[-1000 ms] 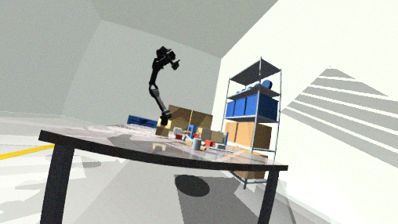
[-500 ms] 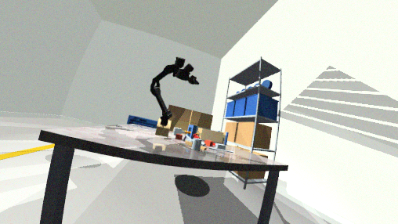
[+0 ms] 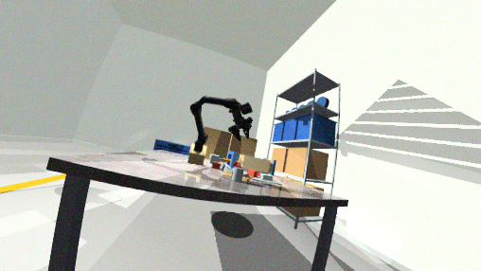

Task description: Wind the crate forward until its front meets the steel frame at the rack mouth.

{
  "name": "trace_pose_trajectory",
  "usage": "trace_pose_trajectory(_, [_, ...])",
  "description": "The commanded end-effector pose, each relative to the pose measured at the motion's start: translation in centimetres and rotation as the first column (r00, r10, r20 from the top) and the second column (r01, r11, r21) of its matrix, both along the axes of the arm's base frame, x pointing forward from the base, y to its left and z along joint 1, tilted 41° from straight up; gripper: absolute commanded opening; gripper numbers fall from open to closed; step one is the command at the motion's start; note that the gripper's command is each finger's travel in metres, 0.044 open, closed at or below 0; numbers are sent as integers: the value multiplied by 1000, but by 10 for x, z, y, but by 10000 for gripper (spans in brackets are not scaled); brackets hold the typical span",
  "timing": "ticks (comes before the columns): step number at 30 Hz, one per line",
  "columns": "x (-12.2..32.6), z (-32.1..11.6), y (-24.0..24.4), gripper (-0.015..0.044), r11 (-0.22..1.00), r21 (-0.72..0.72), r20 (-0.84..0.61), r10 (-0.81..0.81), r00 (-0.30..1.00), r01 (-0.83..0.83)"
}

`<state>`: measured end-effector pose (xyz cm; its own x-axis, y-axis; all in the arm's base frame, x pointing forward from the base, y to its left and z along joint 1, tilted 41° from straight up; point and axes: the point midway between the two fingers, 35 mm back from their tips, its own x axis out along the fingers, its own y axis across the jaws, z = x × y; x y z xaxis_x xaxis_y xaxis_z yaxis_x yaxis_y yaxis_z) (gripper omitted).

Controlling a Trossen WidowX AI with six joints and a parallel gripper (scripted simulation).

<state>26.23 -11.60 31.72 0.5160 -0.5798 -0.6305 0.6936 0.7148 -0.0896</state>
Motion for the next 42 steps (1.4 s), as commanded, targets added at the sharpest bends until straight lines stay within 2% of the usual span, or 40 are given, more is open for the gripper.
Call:
trace_pose_trajectory(1, [10, -62, 14, 440, 993, 58, -150, -90, 985, 99])
trace_pose_trajectory(6, [2, -142, 36, 440, 970, 5, -350, -225, 909, 242])
trace_pose_trajectory(8, [-4, -159, 41, 440, 962, -33, -389, -261, 884, 270])
trace_pose_trajectory(18, [2, -160, 36, 440, 961, -38, -393, -266, 880, 273])
trace_pose_trajectory(23, [5, -201, 0, 440, 961, -40, -391, -267, 881, 273])
trace_pose_trajectory(42, [5, -244, -38, 440, 961, -44, -390, -268, 881, 273])
